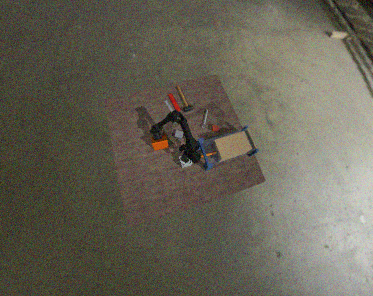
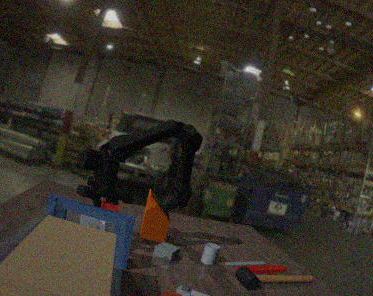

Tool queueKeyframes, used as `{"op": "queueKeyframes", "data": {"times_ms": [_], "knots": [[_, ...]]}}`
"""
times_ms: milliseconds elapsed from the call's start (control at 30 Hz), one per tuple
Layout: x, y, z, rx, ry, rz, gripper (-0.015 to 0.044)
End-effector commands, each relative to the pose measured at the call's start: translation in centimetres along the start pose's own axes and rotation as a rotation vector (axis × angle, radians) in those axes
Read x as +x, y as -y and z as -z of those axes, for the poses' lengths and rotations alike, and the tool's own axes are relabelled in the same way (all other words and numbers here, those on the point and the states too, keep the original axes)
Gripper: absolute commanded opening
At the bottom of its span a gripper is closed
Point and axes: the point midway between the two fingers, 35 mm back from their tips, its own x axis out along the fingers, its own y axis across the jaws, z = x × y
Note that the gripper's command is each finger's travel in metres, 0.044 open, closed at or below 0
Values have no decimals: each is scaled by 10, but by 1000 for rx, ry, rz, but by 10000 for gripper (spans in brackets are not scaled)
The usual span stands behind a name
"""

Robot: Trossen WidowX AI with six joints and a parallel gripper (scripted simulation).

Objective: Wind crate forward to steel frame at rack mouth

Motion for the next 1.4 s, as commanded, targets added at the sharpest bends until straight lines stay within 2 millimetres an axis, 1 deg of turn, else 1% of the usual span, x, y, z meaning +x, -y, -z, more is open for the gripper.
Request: {"op": "queueKeyframes", "data": {"times_ms": [0, 333, 467, 733, 800, 933, 1167, 1367], "knots": [[4, 0, 0, -2, 6, 4, 0], [4, -1, 0, 19, 6, 2, 0], [4, -3, 0, 63, 7, -1, 0], [3, -3, 0, 64, 7, -1, 0], [3, -3, 0, 44, 7, 0, 0], [3, 2, 0, -52, 4, 7, 0], [4, 3, 0, -62, 4, 8, 0], [4, 5, -1, -103, 3, 11, 0]]}}
